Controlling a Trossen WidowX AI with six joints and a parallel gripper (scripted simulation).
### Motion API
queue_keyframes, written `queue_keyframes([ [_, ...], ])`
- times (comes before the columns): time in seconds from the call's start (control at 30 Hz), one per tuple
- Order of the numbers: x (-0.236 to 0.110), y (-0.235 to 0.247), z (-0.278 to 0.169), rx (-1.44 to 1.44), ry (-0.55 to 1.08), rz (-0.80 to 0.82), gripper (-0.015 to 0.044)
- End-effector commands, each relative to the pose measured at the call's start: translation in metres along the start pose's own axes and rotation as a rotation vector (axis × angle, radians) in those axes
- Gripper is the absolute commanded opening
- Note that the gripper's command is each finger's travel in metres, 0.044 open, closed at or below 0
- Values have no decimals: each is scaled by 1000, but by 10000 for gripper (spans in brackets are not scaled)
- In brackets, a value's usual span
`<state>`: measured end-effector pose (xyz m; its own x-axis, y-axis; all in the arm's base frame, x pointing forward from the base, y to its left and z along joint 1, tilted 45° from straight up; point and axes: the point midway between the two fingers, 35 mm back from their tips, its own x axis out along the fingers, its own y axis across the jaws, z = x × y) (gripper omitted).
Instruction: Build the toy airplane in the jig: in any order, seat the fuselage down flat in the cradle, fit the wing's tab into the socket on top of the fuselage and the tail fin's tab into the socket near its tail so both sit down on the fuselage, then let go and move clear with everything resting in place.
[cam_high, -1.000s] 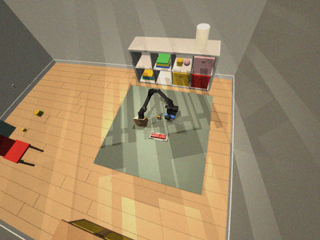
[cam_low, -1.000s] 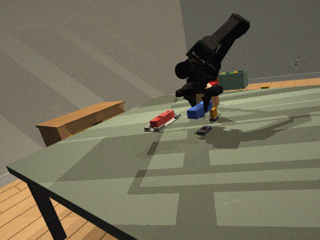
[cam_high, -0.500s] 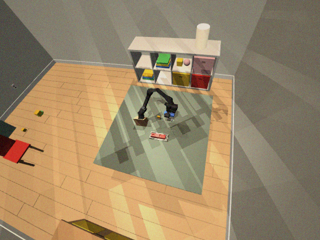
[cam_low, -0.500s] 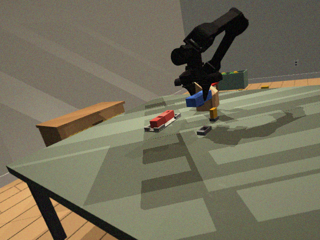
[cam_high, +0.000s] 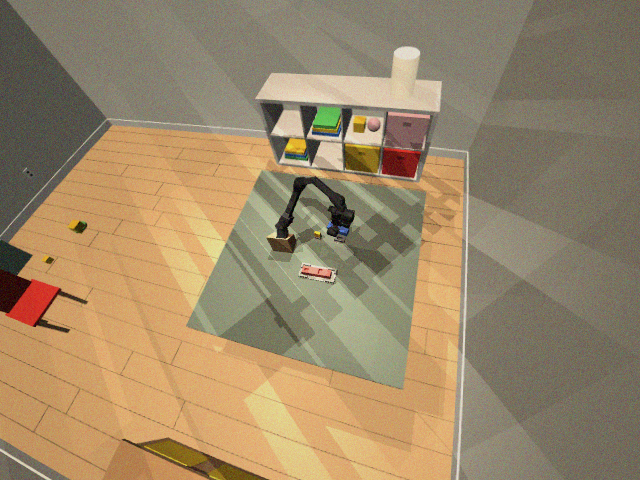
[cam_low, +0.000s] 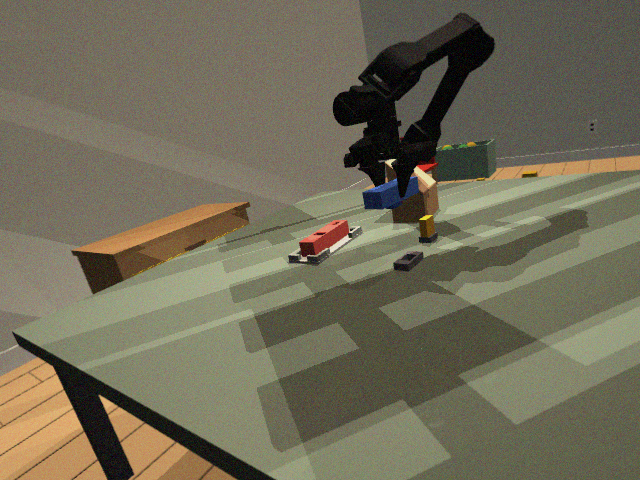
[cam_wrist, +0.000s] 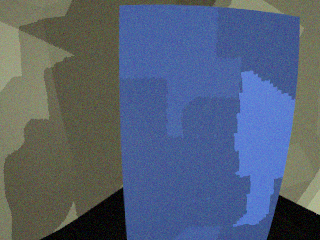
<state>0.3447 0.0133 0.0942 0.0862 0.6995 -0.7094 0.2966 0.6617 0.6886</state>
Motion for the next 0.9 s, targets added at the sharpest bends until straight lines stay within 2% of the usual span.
queue_keyframes([
  [0.0, 3, -13, 3, 59, 3, -3, 0],
  [0.87, 11, -96, 19, 468, -14, -25, 0],
])
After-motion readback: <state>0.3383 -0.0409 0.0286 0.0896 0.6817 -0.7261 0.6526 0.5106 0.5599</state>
